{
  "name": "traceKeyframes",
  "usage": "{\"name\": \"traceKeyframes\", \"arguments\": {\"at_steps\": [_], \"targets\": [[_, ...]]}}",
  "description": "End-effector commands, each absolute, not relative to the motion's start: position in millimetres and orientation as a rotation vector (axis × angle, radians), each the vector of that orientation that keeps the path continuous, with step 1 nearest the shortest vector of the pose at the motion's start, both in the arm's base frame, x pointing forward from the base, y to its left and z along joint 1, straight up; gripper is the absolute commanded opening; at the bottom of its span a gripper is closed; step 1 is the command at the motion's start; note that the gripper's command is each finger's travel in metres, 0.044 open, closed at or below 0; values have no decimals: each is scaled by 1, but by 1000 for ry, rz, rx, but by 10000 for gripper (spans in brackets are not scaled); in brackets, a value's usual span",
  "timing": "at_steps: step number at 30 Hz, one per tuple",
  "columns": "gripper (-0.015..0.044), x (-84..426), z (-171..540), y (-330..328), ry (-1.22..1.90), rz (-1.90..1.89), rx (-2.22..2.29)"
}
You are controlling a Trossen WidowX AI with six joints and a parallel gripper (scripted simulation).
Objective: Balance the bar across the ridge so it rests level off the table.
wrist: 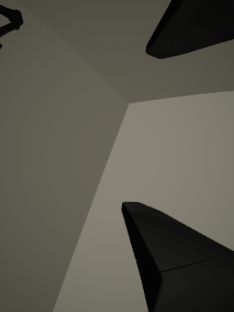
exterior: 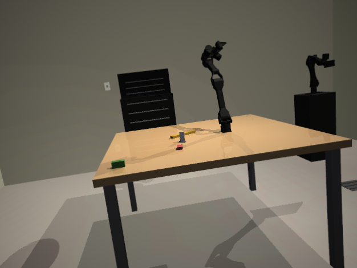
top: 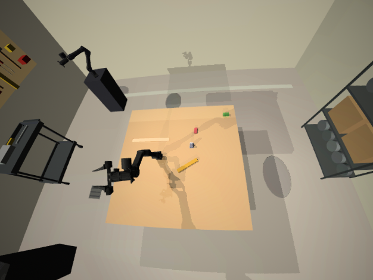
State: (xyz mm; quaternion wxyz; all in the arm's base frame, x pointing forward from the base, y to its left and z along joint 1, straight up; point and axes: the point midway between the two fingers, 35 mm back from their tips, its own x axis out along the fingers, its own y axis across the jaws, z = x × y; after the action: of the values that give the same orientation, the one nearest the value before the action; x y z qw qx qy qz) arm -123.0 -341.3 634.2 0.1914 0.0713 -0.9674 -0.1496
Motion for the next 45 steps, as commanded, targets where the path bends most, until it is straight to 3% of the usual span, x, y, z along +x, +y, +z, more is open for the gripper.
{"name": "traceKeyframes", "arguments": {"at_steps": [1, 4, 17, 33, 45], "targets": [[374, -122, 634, -343, -2712, -432, 204], [315, -107, 630, -359, -2632, -599, 259], [315, -8, 593, -431, -2057, -1217, 500], [315, 108, 528, -468, -1433, -1428, 698], [315, 210, 453, -464, -707, -1525, 638]]}}
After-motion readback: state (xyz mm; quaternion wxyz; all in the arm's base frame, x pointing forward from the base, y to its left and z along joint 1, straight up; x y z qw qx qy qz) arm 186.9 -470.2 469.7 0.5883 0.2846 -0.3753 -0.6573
